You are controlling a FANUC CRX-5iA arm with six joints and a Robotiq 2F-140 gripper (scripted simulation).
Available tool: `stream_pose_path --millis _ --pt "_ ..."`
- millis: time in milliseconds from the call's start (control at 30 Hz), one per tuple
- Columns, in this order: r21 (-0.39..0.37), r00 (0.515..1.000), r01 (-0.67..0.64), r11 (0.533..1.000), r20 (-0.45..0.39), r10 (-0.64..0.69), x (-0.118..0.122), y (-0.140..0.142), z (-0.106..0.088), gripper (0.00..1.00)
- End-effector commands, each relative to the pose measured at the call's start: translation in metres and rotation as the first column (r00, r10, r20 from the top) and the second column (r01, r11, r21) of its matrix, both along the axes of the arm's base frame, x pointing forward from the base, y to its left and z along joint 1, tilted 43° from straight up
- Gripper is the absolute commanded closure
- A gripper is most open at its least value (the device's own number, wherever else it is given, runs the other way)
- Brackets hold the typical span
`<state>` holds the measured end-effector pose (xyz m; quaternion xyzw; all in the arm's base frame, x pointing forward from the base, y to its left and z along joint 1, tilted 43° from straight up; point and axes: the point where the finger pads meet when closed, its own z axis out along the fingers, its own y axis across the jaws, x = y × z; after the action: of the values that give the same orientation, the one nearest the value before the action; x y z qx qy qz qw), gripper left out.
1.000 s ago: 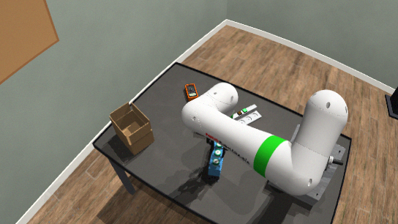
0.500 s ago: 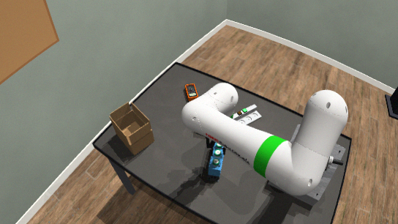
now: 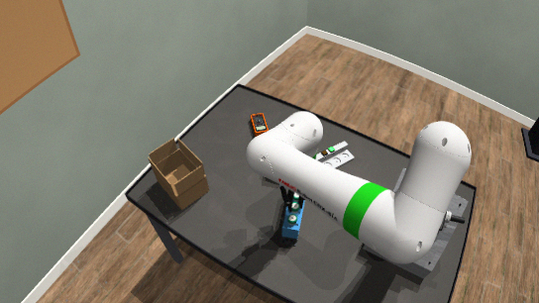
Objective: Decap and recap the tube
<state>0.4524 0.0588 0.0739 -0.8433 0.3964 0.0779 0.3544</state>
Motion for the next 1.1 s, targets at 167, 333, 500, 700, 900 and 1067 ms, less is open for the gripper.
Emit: stream_pose_path --millis 167,333,500,700,900,1067 --pt "-0.001 1.000 0.001 1.000 0.001 -0.001 0.0003 -0.0007 0.0003 0.70" --pt "0.006 0.999 0.037 0.999 -0.032 -0.037 0.0003 -0.0008 0.0003 0.70" --pt "0.022 0.956 0.223 0.975 -0.199 -0.214 0.0002 -0.0008 0.0003 0.70" --pt "-0.001 0.829 0.434 0.901 -0.391 -0.399 0.0002 -0.0009 0.0004 0.70" --pt "-0.040 0.704 0.559 0.828 -0.505 -0.499 0.0002 -0.0010 0.0005 0.70" --pt "-0.113 0.511 0.688 0.717 -0.625 -0.589 0.0002 -0.0010 0.0005 0.70"
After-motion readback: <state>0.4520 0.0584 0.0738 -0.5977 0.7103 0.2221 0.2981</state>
